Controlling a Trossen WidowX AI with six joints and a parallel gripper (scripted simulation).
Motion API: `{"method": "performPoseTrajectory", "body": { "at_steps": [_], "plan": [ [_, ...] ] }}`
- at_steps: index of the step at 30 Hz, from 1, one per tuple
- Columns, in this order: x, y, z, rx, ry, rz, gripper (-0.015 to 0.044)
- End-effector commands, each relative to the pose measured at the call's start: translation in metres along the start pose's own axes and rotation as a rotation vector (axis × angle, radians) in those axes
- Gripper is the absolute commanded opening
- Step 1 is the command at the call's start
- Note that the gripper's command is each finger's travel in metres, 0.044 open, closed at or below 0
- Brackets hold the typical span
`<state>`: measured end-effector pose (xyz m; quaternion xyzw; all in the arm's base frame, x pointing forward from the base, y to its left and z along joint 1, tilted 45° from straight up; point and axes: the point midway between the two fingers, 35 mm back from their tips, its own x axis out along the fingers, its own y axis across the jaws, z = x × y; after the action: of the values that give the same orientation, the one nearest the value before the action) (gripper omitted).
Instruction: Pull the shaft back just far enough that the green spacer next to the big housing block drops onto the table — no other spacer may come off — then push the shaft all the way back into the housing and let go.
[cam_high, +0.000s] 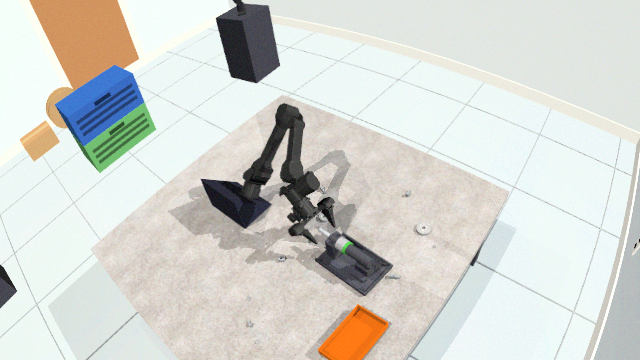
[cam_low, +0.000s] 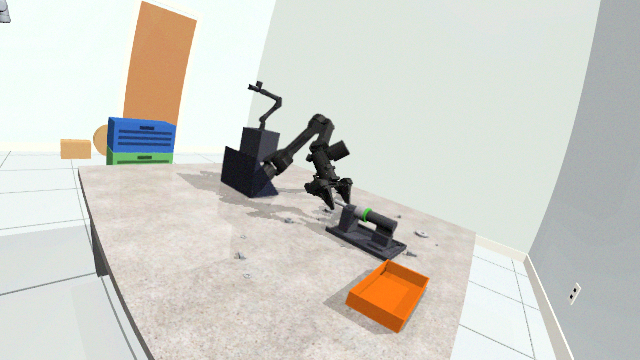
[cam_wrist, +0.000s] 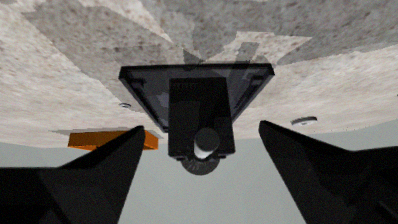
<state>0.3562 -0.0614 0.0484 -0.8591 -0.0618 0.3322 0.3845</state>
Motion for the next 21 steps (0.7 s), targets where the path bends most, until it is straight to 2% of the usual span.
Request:
{"method": "performPoseTrajectory", "body": {
  "at_steps": [1, 21],
  "plan": [
    [0.0002, 0.0002, -0.0008, 0.003, 0.002, 0.002, 0.0440],
    [0.0097, 0.0001, -0.0010, 0.003, 0.003, 0.002, 0.0440]
  ]
}}
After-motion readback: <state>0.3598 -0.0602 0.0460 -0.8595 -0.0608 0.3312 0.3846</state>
